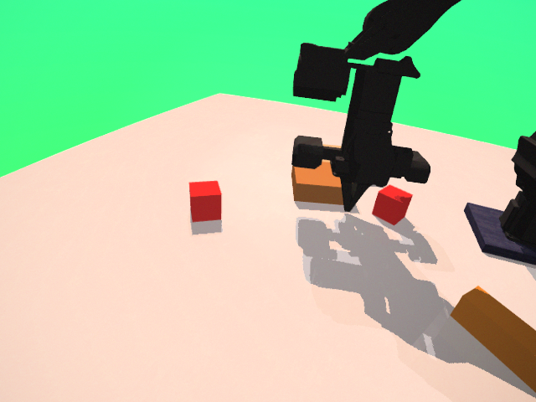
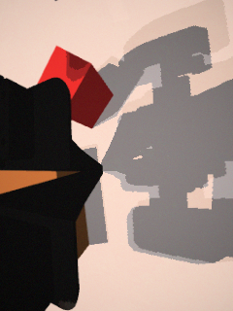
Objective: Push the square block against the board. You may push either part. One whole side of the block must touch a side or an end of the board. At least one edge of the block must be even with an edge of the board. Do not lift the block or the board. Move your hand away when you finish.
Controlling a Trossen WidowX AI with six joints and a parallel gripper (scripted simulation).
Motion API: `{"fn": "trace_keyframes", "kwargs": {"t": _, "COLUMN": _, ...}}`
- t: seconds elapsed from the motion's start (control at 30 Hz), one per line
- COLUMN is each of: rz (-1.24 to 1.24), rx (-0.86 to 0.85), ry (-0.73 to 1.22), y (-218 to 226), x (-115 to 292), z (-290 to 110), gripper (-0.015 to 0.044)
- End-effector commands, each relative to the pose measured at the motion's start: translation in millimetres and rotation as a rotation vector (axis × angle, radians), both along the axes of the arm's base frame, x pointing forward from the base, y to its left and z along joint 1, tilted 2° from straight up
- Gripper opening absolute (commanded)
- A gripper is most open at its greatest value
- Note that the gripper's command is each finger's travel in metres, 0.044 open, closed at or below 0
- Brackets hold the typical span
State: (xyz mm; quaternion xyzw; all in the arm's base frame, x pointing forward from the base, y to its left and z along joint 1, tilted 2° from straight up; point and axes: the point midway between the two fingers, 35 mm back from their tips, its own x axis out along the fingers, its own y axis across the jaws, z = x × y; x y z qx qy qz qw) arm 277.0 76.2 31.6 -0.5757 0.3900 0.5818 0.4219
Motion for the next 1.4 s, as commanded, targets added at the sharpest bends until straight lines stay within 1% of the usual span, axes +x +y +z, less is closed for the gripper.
{"fn": "trace_keyframes", "kwargs": {"t": 0.0, "rz": -0.007, "rx": -0.004, "ry": -0.001, "y": 6.1, "x": -2.0, "z": 0.0, "gripper": 0.0}}
{"fn": "trace_keyframes", "kwargs": {"t": 0.63, "rz": -0.006, "rx": 0.0, "ry": 0.0, "y": 35.4, "x": -13.7, "z": 0.9, "gripper": 0.0}}
{"fn": "trace_keyframes", "kwargs": {"t": 0.7, "rz": -0.001, "rx": 0.002, "ry": 0.003, "y": 30.9, "x": -11.1, "z": 12.5, "gripper": 0.0}}
{"fn": "trace_keyframes", "kwargs": {"t": 0.77, "rz": -0.005, "rx": 0.0, "ry": 0.001, "y": 29.7, "x": -11.7, "z": 43.4, "gripper": 0.0}}
{"fn": "trace_keyframes", "kwargs": {"t": 0.8, "rz": -0.006, "rx": -0.001, "ry": 0.0, "y": 29.1, "x": -12.6, "z": 52.8, "gripper": 0.0}}
{"fn": "trace_keyframes", "kwargs": {"t": 1.03, "rz": -0.006, "rx": -0.001, "ry": 0.0, "y": 28.8, "x": -12.9, "z": 55.9, "gripper": 0.0}}
{"fn": "trace_keyframes", "kwargs": {"t": 1.07, "rz": -0.012, "rx": 0.004, "ry": -0.002, "y": 29.8, "x": -11.3, "z": 51.4, "gripper": 0.0}}
{"fn": "trace_keyframes", "kwargs": {"t": 1.37, "rz": -0.293, "rx": 0.009, "ry": 0.002, "y": 23.4, "x": 16.9, "z": 57.3, "gripper": 0.0}}
